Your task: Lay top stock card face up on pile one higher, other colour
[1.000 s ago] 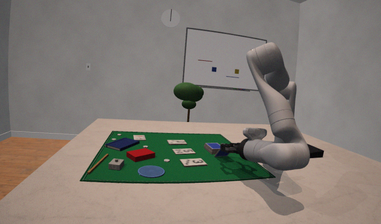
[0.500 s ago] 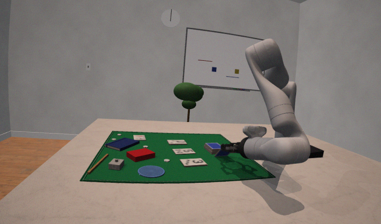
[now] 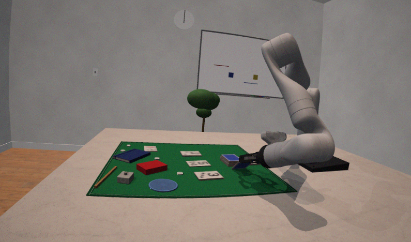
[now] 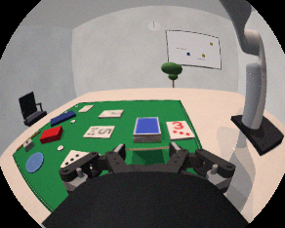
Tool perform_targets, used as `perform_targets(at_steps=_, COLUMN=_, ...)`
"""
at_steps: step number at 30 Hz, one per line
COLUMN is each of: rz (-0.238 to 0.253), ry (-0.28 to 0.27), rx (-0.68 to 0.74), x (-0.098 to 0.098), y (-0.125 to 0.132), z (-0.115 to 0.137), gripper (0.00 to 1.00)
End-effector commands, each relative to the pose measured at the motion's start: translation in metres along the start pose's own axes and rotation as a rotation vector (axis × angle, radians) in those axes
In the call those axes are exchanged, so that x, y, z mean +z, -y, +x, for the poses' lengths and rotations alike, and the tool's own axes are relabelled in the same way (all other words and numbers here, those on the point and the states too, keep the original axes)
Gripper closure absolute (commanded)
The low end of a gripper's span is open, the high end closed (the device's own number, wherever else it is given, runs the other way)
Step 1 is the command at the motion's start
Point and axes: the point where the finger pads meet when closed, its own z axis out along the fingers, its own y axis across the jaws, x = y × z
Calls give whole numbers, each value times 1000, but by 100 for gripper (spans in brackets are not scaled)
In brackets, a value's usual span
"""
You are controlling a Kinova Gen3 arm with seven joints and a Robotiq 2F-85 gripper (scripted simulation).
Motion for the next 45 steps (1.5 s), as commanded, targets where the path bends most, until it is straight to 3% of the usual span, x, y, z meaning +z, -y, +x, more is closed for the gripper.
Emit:
perform_targets(at_steps=1, rz=-2, ry=21, rx=12, x=-1, y=3, z=6, gripper=29)
perform_targets(at_steps=6, rz=-3, ry=74, rx=12, x=-1, y=3, z=6, gripper=29)
perform_targets(at_steps=17, rz=-7, ry=244, rx=12, x=-2, y=3, z=5, gripper=29)
perform_targets(at_steps=19, rz=-7, ry=244, rx=12, x=-2, y=3, z=5, gripper=29)
perform_targets(at_steps=34, rz=-12, ry=510, rx=12, x=-3, y=3, z=2, gripper=29)
perform_targets(at_steps=36, rz=-12, ry=510, rx=12, x=-3, y=3, z=2, gripper=29)
perform_targets(at_steps=45, rz=-16, ry=675, rx=12, x=-2, y=3, z=1, gripper=29)
